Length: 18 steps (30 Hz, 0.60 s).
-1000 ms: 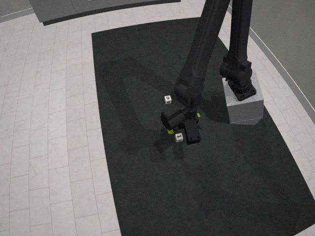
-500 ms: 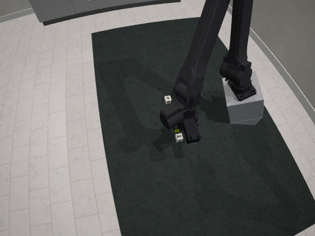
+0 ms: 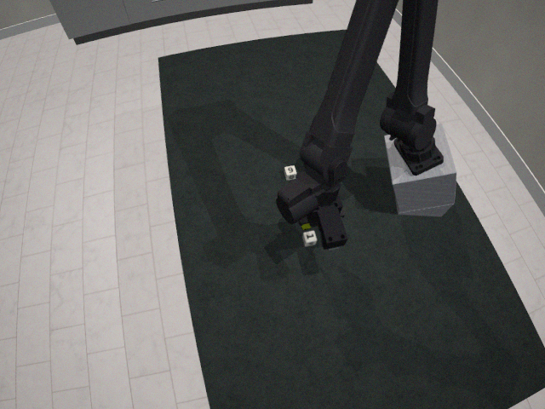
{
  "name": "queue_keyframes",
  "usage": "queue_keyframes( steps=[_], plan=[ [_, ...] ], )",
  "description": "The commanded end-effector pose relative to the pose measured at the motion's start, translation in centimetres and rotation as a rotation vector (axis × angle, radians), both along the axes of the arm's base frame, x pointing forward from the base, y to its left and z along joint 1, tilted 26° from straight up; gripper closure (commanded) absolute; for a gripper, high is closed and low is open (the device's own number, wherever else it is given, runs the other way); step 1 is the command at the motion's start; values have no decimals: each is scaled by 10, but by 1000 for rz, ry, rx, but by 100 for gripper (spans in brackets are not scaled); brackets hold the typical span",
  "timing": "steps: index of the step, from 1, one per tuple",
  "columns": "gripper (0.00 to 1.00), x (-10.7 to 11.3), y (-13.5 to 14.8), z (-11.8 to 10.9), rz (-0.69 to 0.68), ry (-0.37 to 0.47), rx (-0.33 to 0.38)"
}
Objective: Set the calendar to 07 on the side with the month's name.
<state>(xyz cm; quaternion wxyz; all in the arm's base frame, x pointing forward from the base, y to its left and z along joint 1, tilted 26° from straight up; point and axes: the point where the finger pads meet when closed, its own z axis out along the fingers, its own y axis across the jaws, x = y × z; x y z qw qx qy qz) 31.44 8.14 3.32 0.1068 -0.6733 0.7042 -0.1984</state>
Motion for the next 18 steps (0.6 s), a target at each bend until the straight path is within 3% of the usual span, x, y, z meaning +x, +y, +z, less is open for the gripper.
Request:
queue_keyframes(
  steps=[1, 18],
  plan=[
    [55, 17, 11, 16, 20, -48, 19],
    [55, 17, 3, 5, 4, -28, 12]
  ],
)
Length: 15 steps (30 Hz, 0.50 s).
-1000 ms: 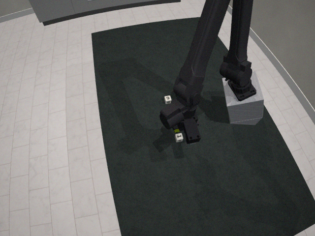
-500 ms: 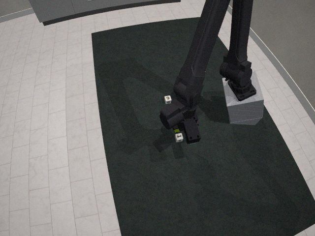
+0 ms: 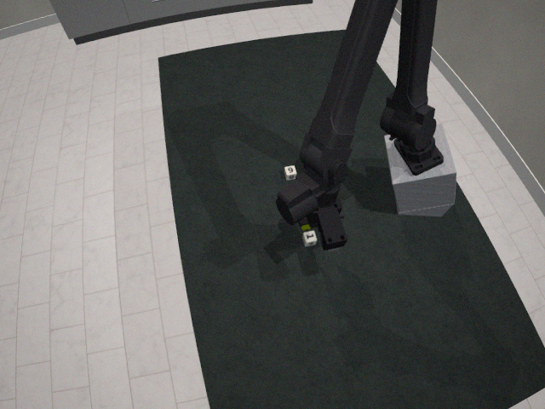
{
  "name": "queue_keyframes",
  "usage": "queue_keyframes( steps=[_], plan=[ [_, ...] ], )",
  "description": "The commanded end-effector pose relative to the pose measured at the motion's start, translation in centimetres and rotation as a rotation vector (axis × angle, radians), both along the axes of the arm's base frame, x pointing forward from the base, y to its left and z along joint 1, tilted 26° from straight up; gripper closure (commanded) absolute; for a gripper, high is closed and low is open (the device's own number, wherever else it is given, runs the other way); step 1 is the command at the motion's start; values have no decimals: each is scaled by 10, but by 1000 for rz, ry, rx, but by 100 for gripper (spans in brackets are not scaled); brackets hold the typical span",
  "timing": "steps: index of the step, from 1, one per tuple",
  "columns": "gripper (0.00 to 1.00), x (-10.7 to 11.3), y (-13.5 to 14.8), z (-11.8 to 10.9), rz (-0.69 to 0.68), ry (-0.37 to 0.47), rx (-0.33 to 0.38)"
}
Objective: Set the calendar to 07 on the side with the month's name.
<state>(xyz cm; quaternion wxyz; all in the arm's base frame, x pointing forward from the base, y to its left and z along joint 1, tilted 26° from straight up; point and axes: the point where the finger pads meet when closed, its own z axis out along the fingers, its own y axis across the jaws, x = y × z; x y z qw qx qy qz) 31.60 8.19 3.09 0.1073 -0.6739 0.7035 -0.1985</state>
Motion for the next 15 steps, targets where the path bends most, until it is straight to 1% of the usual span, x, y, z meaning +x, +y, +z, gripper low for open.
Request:
queue_keyframes(
  steps=[1, 4, 12, 15],
  plan=[
    [55, 15, 2, 6, 2, -26, 11],
    [55, 13, 6, 6, 15, -28, 12],
    [55, 9, -4, -12, 3, -3, 2],
    [55, 13, -4, -15, 2, -8, 3]
  ],
)
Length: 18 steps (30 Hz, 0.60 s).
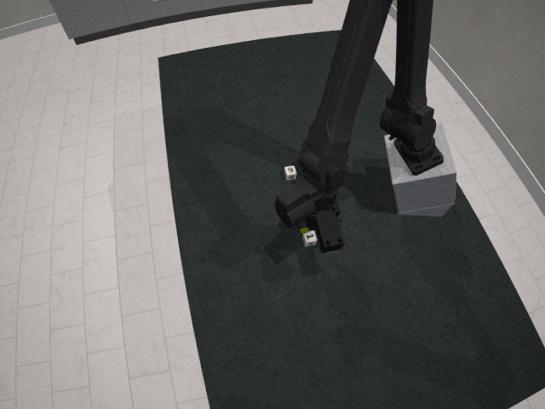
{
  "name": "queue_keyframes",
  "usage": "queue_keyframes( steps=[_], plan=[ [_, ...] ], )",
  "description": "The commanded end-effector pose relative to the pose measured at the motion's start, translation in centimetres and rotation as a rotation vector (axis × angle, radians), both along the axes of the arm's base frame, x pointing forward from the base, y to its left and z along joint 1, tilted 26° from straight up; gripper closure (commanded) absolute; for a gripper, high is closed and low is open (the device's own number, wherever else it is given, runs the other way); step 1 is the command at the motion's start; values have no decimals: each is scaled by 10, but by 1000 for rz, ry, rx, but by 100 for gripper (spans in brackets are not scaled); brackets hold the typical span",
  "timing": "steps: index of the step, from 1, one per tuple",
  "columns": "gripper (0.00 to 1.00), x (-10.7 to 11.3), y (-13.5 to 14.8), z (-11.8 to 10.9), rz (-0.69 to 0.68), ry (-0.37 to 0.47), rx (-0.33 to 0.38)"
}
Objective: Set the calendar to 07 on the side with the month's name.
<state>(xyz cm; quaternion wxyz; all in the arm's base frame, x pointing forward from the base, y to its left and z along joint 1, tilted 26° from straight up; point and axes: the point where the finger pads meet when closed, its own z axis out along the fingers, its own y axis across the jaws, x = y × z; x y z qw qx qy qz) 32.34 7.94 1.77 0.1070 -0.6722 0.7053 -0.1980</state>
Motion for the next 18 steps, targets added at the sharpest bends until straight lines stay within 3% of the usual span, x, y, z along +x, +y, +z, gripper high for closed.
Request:
queue_keyframes(
  steps=[1, 18],
  plan=[
    [55, 7, -1, -3, 7, -10, 2],
    [55, 14, -5, -24, 7, -4, 0]
  ],
)
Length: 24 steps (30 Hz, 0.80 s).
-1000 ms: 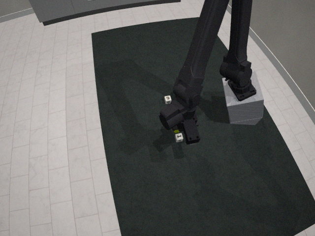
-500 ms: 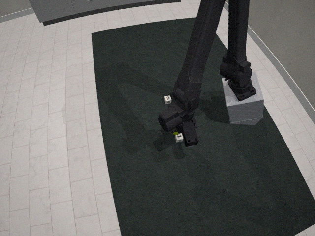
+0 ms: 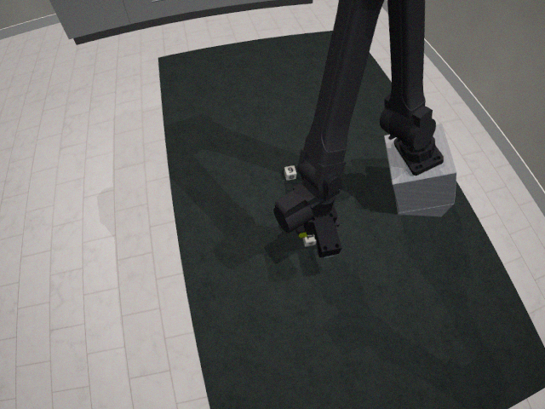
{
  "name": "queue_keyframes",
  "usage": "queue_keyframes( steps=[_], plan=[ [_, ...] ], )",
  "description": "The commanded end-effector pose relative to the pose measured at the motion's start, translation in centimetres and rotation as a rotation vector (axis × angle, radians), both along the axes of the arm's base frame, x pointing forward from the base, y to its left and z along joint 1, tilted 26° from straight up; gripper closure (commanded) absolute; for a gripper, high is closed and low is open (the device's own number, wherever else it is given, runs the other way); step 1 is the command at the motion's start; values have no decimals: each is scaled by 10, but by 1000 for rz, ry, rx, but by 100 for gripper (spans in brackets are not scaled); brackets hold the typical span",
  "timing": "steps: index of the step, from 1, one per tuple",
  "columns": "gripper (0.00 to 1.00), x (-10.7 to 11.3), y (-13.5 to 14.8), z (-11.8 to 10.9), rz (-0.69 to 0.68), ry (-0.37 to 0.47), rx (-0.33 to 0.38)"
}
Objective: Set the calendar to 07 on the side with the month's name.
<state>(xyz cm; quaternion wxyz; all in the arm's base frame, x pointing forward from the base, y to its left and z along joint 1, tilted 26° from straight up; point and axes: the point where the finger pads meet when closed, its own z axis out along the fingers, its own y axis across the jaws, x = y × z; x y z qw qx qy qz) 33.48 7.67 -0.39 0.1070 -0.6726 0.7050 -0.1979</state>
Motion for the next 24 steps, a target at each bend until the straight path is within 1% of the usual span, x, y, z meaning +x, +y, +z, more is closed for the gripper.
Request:
queue_keyframes(
  steps=[1, 4, 5, 7, 10, 14, 17, 24],
  plan=[
    [55, 3, -3, -4, 6, -5, 0],
    [55, 3, -2, -5, 8, -5, 0],
    [55, 6, 2, 1, 19, -25, 7],
    [55, 7, 0, -5, 13, -10, 2],
    [55, 8, -2, -7, 6, -10, 2],
    [55, 10, 0, -3, 13, -24, 7],
    [55, 8, -1, -6, 11, -11, 2],
    [55, 9, -1, -6, 9, -12, 3]
  ],
)
